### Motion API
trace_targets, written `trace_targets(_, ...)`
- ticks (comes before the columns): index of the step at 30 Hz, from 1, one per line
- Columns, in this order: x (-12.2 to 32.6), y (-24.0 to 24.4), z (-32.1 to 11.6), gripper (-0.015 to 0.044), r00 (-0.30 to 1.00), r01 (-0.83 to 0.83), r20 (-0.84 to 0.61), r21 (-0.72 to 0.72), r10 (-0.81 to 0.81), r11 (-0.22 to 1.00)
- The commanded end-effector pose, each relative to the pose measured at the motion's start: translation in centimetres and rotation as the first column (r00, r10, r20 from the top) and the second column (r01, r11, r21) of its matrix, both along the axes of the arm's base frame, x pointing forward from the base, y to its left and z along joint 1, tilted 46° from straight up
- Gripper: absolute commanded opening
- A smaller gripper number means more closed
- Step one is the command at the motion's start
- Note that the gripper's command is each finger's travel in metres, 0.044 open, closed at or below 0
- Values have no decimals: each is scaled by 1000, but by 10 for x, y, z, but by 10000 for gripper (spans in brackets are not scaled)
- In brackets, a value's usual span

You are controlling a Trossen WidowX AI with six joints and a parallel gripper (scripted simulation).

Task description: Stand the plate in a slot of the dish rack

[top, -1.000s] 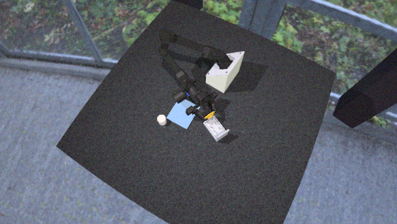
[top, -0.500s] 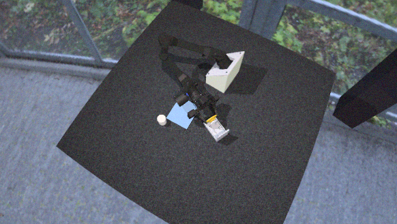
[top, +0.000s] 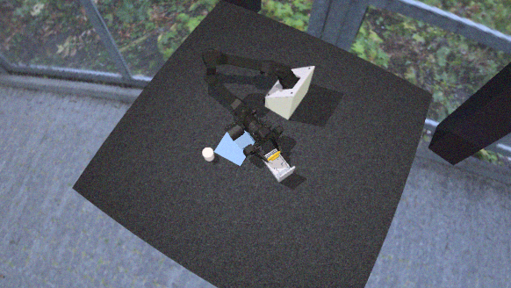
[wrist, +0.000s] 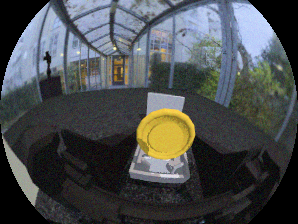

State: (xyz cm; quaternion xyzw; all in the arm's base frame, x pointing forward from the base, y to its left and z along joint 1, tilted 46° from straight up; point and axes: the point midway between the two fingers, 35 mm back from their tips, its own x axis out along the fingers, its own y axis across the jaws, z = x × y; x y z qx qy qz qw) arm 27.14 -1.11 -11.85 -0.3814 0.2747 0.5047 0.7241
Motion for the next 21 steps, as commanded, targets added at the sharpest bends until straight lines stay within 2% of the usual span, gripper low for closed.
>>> trace_targets(1, 1, -4, -5, 0, 1000, -5, 7, 2, 5, 1000)
trace_targets(13, 0, -2, -2, 0, 1000, 2, -1, 0, -2, 1000)
trace_targets(21, 0, -2, -2, 210, 1000, -1, 0, -1, 1, 1000)
